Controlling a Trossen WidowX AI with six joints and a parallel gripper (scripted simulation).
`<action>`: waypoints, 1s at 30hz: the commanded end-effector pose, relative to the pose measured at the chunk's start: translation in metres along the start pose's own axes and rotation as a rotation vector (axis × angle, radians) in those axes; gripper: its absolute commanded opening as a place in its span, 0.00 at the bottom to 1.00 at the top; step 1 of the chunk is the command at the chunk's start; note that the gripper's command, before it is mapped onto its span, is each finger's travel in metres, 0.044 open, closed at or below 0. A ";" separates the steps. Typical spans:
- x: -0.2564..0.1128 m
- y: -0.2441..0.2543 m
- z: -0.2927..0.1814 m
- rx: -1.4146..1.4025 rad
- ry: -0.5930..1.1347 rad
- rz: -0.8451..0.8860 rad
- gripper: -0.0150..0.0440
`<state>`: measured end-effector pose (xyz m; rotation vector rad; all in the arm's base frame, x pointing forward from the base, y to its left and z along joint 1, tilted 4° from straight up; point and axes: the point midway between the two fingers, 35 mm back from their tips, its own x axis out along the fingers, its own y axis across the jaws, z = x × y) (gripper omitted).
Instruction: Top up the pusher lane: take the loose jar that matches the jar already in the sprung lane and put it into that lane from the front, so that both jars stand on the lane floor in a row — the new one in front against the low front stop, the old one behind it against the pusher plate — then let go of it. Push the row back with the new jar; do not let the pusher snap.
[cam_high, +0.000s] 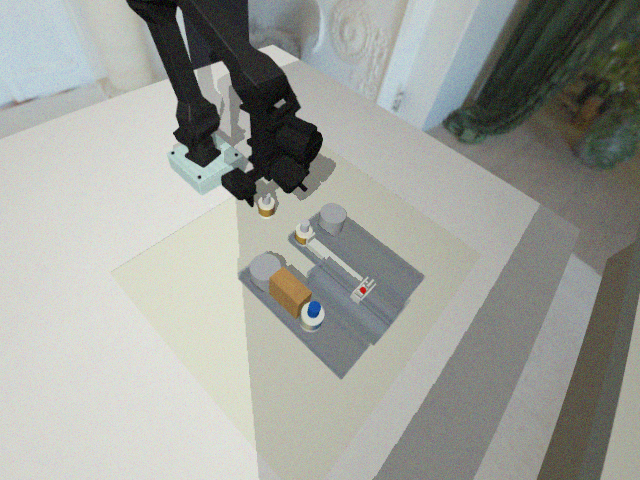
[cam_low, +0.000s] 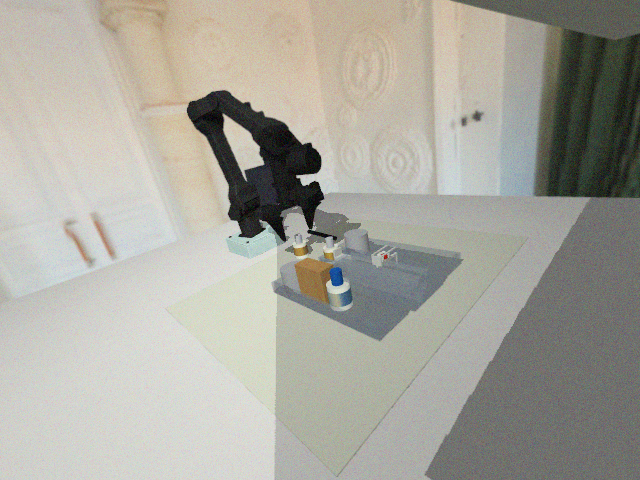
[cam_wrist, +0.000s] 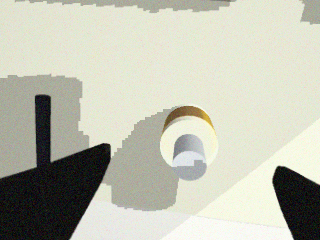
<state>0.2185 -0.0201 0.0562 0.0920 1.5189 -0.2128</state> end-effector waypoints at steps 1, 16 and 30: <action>0.008 0.000 -0.002 -0.004 0.009 0.002 1.00; 0.031 0.000 -0.002 -0.004 0.009 0.002 1.00; 0.041 0.000 -0.003 -0.004 0.009 0.002 0.73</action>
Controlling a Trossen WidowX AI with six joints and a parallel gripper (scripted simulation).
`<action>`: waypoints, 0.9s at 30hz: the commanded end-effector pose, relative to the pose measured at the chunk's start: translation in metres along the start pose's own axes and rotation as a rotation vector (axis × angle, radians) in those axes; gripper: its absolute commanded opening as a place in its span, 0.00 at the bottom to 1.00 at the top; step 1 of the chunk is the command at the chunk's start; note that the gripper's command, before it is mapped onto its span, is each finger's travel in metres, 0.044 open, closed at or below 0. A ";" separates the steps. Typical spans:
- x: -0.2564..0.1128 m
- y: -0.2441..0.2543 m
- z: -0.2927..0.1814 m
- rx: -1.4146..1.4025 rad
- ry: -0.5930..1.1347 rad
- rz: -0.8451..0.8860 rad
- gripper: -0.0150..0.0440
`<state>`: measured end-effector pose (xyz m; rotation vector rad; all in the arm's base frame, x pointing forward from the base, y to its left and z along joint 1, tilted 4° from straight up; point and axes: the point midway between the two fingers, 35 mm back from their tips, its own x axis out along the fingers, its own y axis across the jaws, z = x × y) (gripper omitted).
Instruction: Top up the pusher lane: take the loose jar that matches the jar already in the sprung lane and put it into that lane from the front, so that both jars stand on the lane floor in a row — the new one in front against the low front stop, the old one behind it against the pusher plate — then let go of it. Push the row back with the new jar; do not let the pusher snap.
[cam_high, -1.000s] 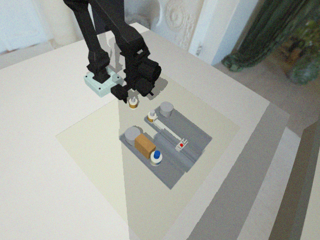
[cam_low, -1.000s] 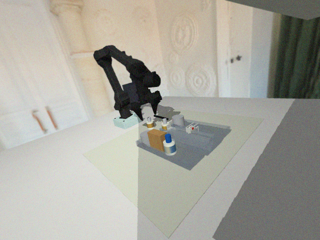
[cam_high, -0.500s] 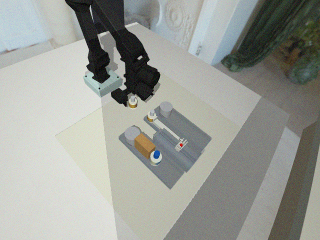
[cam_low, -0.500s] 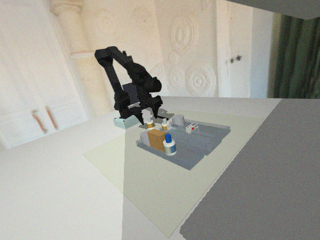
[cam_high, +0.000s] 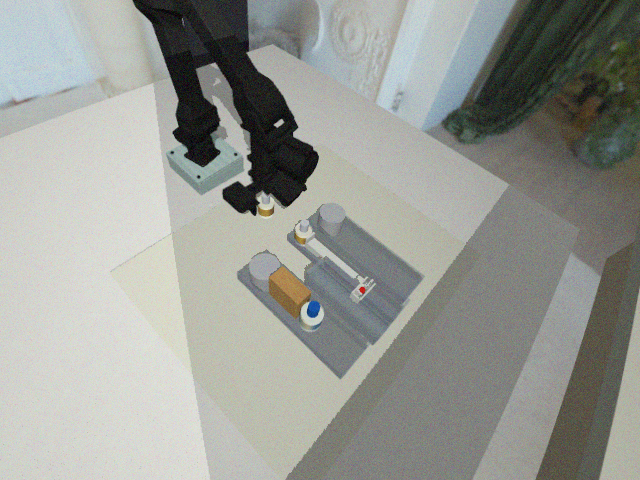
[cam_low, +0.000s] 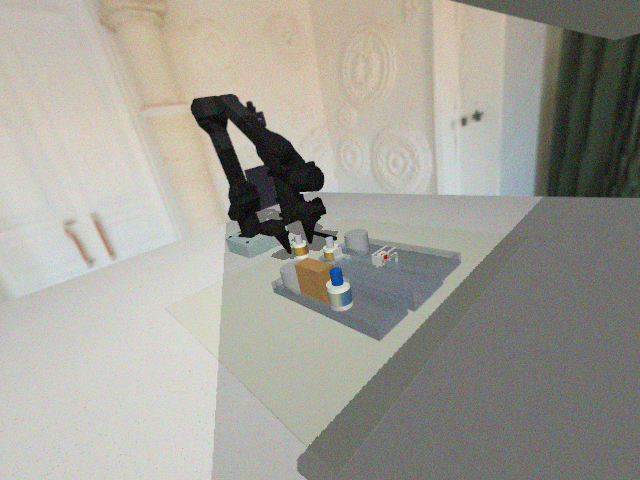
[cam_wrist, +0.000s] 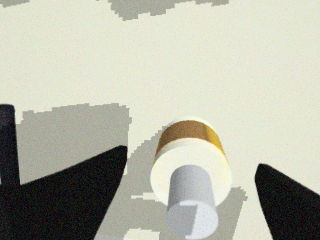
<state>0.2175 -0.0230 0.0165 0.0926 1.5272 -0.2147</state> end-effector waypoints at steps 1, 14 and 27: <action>0.001 0.000 0.000 -0.005 0.001 0.003 0.69; -0.003 0.000 0.000 -0.006 0.001 0.003 0.34; -0.077 -0.006 0.001 -0.006 0.002 0.003 0.25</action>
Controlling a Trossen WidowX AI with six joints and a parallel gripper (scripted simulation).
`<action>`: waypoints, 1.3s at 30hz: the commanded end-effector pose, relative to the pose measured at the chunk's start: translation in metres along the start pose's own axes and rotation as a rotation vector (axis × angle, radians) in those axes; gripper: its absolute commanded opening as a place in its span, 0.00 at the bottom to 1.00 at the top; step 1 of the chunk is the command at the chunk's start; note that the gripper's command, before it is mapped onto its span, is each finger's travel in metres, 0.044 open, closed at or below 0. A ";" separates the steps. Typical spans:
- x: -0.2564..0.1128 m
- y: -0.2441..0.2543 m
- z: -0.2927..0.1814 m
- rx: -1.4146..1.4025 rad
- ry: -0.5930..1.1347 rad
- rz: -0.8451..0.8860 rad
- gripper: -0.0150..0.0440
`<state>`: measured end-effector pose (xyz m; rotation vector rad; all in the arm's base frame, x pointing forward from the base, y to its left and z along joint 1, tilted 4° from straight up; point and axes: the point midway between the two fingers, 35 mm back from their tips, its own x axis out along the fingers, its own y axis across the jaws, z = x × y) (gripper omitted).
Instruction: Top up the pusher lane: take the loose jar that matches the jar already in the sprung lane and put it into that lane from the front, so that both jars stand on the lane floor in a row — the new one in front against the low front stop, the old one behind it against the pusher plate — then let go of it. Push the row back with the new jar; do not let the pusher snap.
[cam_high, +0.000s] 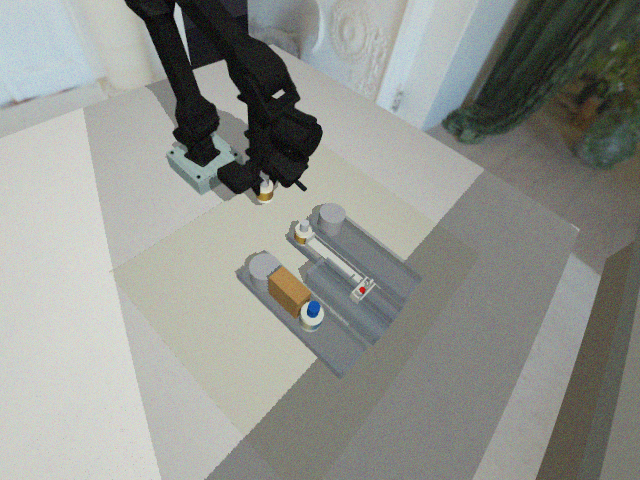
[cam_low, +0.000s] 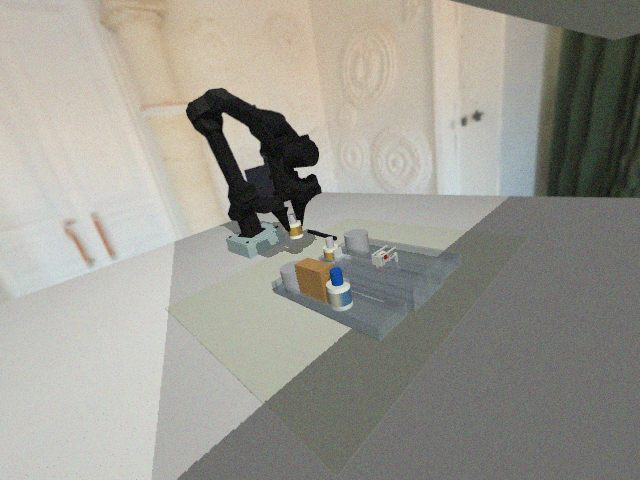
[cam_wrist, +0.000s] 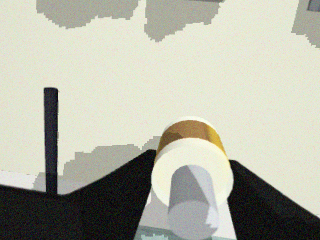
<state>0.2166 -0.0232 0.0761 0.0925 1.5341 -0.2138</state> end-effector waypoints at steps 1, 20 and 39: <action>-0.024 -0.002 -0.002 -0.005 -0.005 0.003 0.25; -0.022 0.003 0.033 -0.003 -0.010 0.003 0.25; 0.021 0.010 0.072 0.000 -0.013 0.004 0.25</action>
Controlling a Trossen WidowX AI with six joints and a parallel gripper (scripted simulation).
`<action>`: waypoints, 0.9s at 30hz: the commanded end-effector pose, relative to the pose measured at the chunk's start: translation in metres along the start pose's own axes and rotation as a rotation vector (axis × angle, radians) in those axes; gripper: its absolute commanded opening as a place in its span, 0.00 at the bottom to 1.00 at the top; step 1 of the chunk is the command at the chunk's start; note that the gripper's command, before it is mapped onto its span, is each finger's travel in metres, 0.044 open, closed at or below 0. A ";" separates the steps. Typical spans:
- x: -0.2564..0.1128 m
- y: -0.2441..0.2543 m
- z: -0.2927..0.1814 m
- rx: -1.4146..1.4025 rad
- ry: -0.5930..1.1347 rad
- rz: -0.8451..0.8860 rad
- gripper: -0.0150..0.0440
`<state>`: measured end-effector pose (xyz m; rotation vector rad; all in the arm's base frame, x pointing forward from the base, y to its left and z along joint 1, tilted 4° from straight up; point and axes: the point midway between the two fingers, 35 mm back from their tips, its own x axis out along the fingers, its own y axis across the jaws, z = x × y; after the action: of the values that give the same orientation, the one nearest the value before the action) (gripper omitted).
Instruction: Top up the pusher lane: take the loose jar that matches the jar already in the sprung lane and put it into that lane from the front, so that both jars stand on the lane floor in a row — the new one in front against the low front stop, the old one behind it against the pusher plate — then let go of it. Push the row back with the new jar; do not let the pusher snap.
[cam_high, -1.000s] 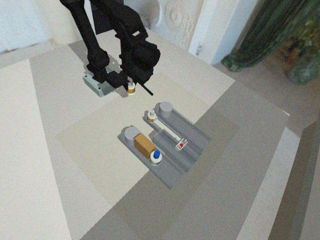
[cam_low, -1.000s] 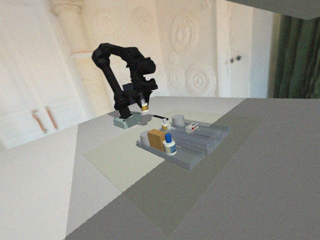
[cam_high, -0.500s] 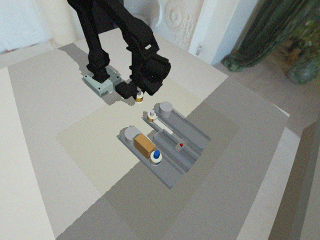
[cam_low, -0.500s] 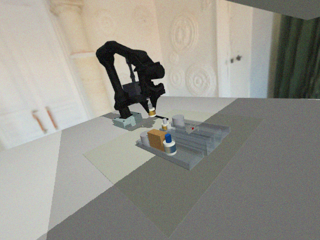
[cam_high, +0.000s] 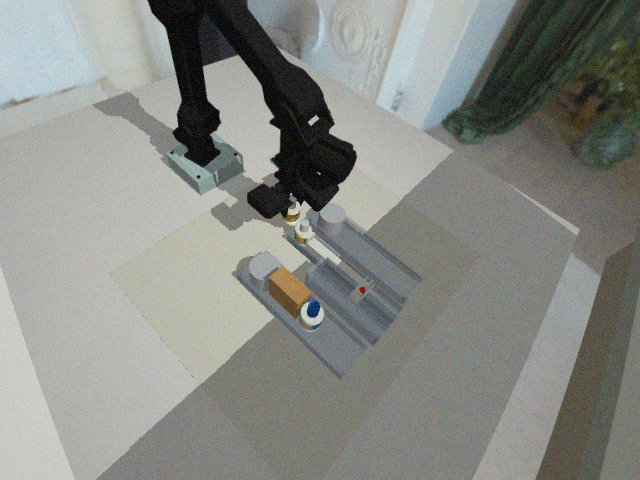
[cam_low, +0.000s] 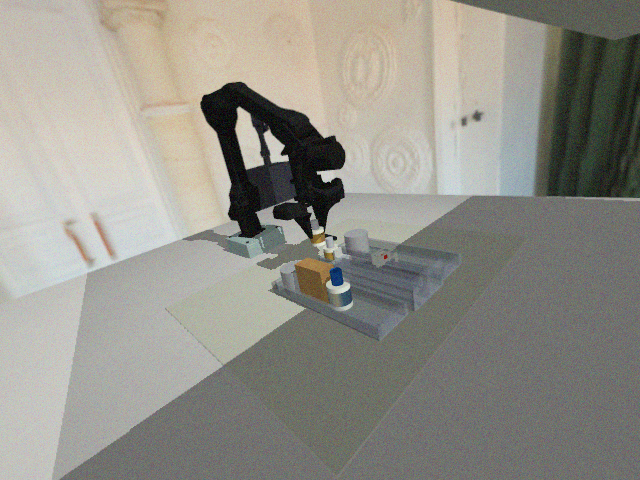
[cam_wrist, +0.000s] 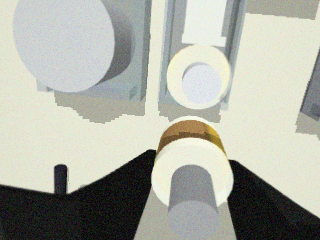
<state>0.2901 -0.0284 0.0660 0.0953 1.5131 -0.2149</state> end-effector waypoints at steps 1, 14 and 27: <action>0.013 0.000 -0.001 -0.004 0.008 0.001 0.25; 0.020 0.000 0.002 -0.004 0.007 0.001 0.25; 0.020 0.000 0.008 -0.004 0.007 0.001 0.25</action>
<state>0.2954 -0.0311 0.0455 0.0964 1.5241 -0.2173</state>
